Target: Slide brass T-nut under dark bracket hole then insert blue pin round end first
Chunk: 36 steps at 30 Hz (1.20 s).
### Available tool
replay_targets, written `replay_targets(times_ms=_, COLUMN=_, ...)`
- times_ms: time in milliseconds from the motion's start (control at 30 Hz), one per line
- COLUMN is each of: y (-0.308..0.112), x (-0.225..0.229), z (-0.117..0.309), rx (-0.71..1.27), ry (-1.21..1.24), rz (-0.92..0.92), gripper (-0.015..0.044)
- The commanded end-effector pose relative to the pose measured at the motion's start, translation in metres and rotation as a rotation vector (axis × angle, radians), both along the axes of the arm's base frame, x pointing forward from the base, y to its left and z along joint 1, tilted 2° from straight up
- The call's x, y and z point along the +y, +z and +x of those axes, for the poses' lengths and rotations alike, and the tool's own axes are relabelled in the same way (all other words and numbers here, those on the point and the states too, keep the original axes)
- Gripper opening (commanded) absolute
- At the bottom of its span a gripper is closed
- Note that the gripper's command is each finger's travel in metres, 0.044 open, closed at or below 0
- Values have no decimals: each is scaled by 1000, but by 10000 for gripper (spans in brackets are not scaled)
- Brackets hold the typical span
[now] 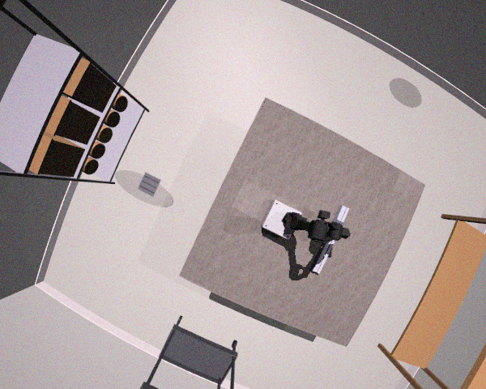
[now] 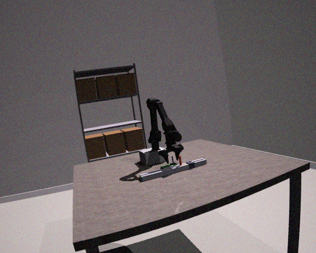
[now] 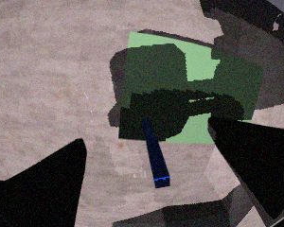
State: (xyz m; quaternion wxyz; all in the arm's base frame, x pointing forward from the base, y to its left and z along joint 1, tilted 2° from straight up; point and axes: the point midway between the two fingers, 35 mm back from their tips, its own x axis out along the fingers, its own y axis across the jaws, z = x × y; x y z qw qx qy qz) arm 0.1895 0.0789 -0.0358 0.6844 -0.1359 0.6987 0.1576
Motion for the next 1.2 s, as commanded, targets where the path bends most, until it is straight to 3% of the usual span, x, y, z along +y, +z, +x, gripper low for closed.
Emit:
replay_targets(times_ms=0, y=-1, x=0, z=1, rx=-4, ry=-2, rz=-1, gripper=335)
replay_targets(times_ms=600, y=-1, x=0, z=1, rx=-4, ry=-2, rz=-1, gripper=-137)
replay_targets(times_ms=1167, y=10, x=0, z=1, rx=-4, ry=-2, rz=-1, gripper=-150)
